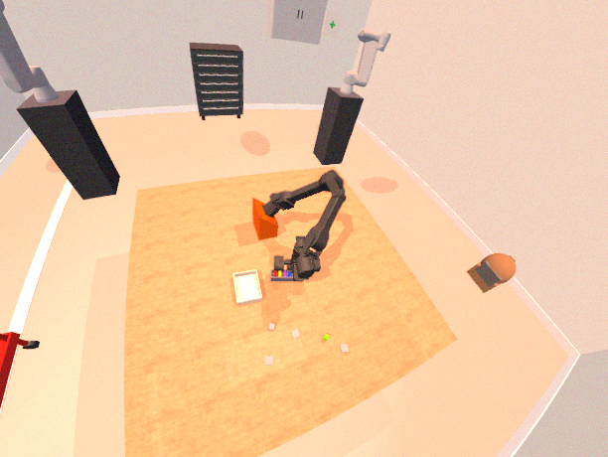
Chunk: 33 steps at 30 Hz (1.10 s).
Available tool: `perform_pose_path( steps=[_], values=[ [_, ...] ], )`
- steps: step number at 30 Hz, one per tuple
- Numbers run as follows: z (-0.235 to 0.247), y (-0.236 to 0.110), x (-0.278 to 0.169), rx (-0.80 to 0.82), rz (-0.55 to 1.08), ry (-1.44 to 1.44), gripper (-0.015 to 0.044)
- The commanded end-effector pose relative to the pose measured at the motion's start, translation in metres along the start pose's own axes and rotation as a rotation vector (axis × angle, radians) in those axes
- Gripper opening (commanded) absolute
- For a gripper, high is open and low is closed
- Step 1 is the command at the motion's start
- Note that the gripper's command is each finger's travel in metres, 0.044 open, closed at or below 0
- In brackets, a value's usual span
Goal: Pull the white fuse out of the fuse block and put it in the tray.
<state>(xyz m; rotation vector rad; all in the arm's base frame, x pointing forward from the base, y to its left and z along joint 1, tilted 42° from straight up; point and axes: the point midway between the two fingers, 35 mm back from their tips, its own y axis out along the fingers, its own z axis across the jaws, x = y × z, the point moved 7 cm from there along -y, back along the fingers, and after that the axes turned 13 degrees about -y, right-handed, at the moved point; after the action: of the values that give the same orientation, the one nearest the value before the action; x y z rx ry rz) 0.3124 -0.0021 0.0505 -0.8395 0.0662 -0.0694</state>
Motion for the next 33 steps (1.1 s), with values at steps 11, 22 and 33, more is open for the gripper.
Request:
perform_pose_path(
  steps=[11, 22, 33],
  values=[
    [0.0, -0.007, 0.0, -0.001, 0.0, -0.004, 0.0],
    [0.0, -0.013, 0.0, -0.001, 0.0, -0.004, 0.0],
    [0.0, -0.018, 0.0, 0.0, 0.0, -0.003, 0.0]
  ],
)
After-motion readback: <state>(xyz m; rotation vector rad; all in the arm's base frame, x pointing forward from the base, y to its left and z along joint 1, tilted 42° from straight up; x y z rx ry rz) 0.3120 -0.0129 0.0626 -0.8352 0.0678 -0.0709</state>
